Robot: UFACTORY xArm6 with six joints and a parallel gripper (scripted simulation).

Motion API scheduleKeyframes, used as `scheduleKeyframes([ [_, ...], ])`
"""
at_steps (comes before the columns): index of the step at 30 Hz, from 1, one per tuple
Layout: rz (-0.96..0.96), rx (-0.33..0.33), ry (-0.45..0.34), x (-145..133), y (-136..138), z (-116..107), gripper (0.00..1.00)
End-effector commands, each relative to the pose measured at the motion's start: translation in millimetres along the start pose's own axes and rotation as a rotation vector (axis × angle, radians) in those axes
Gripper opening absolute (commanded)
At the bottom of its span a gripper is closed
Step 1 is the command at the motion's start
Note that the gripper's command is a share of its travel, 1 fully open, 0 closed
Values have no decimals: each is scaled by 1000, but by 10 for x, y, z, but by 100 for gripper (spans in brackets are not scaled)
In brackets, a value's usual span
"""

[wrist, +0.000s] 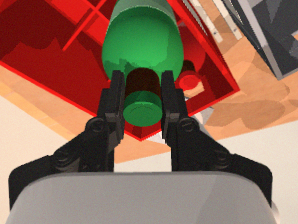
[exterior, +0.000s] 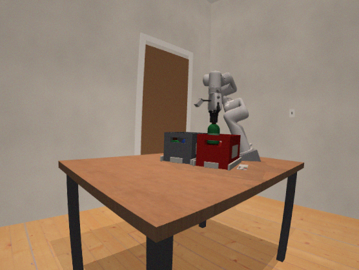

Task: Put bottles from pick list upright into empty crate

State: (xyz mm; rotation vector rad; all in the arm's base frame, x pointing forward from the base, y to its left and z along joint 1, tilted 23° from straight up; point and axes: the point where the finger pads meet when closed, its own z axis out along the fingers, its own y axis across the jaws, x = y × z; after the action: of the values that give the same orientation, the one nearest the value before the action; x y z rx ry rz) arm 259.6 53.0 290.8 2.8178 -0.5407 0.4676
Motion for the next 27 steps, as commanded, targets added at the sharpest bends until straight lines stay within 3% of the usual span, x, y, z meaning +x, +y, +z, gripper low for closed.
scheduleKeyframes([
  [1,1,3,2,9,-4,29,0],
  [27,1,3,3,11,-5,249,0],
])
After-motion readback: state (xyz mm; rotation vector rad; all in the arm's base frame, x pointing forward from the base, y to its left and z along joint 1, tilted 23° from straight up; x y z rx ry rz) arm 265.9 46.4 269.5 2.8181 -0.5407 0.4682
